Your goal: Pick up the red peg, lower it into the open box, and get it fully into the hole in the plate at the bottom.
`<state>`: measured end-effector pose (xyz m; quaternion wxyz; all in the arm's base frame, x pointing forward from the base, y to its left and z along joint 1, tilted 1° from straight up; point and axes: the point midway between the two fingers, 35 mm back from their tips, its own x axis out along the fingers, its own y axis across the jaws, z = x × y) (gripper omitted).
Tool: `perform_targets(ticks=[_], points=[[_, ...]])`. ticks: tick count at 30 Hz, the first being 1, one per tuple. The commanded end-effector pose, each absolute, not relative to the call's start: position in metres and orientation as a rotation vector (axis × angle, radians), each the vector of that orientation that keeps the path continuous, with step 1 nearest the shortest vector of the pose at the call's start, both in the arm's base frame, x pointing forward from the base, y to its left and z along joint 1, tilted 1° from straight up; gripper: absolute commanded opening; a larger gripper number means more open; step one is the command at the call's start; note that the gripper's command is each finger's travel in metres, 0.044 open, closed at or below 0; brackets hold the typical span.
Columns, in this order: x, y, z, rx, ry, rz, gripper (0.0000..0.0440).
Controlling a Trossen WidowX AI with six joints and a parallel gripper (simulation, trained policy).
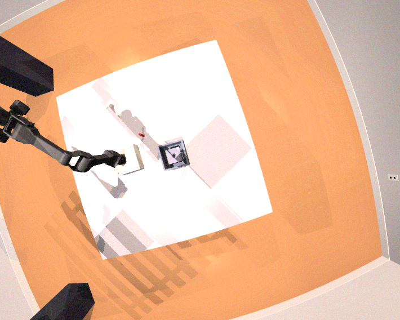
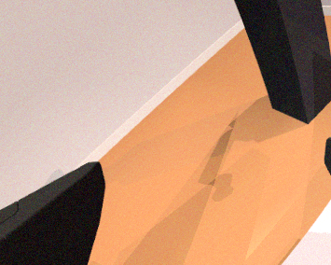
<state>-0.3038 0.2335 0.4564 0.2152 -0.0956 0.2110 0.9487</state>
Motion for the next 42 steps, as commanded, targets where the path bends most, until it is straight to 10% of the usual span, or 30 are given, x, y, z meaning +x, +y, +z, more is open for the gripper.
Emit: perform_targets(ticks=[1, 42], points=[[-0.299, 0.238, 0.455, -0.260, 0.580, 2.611, 0.0417], [0.019, 0.337, 0.256, -0.087, 1.216, 1.199, 0.0440]])
